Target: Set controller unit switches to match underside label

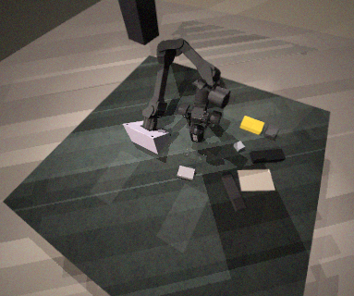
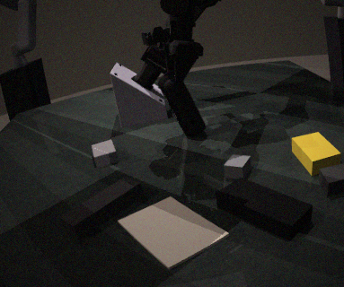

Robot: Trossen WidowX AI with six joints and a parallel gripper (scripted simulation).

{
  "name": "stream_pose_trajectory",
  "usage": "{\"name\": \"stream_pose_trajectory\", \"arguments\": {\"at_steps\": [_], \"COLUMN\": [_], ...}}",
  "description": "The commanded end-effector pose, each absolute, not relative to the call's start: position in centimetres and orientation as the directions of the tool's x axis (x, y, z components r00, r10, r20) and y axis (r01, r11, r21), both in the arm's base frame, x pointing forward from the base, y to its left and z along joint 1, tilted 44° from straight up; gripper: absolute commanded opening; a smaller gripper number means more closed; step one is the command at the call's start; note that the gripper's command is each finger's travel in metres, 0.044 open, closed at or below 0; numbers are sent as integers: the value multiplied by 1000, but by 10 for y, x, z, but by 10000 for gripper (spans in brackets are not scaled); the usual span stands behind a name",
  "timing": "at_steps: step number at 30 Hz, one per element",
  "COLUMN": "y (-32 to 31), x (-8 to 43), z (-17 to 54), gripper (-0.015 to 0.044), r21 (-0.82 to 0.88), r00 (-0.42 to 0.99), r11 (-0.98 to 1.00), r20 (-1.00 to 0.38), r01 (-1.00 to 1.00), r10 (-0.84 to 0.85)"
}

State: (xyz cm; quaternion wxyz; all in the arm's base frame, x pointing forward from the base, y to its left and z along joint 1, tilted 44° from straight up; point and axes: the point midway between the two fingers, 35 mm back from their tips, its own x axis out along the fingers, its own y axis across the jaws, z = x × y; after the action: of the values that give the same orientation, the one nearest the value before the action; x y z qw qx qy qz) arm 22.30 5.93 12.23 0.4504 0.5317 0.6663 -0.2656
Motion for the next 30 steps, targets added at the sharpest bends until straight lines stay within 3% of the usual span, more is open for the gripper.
{"name": "stream_pose_trajectory", "arguments": {"at_steps": [1,30], "y": [68,74], "x": [220,217], "z": [125,139], "gripper": [338,338], "r21": [123,123], "r00": [-44,-60], "r11": [299,299], "r20": [-867,-841], "r01": [946,946], "r10": [497,538]}}
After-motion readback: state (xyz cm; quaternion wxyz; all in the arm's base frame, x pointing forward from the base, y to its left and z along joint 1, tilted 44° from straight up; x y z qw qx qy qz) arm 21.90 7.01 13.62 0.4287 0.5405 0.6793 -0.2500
